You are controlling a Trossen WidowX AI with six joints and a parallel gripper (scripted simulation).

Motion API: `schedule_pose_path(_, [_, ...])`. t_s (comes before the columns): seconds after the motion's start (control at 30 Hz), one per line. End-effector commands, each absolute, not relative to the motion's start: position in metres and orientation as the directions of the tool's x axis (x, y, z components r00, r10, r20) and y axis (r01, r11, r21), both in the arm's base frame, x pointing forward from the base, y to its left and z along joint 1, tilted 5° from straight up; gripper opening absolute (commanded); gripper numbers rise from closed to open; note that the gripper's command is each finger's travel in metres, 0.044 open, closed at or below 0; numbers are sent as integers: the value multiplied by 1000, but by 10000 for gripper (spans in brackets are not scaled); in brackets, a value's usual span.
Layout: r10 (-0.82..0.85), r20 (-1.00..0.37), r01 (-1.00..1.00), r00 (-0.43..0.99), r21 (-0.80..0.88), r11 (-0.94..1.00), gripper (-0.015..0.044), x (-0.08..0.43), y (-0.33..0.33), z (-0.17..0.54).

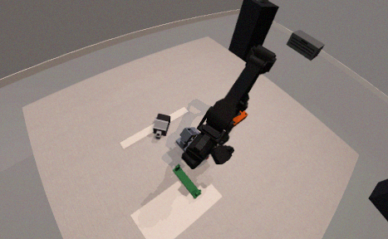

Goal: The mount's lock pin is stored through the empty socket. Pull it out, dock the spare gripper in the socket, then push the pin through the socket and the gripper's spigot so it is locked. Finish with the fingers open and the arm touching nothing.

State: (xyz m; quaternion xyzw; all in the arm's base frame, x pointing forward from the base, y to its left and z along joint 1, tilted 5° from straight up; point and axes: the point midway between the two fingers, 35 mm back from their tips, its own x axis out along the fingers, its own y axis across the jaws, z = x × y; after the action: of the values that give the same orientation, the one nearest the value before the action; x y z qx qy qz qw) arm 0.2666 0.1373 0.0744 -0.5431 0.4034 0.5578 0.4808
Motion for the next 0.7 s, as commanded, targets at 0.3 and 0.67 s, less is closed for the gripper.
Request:
schedule_pose_path(0.3, [260,-966,-977,9,-64,-203,0,266,141,85])
schedule_pose_path(0.67, [311,-950,-977,-2,-64,-201,0,264,146,89])
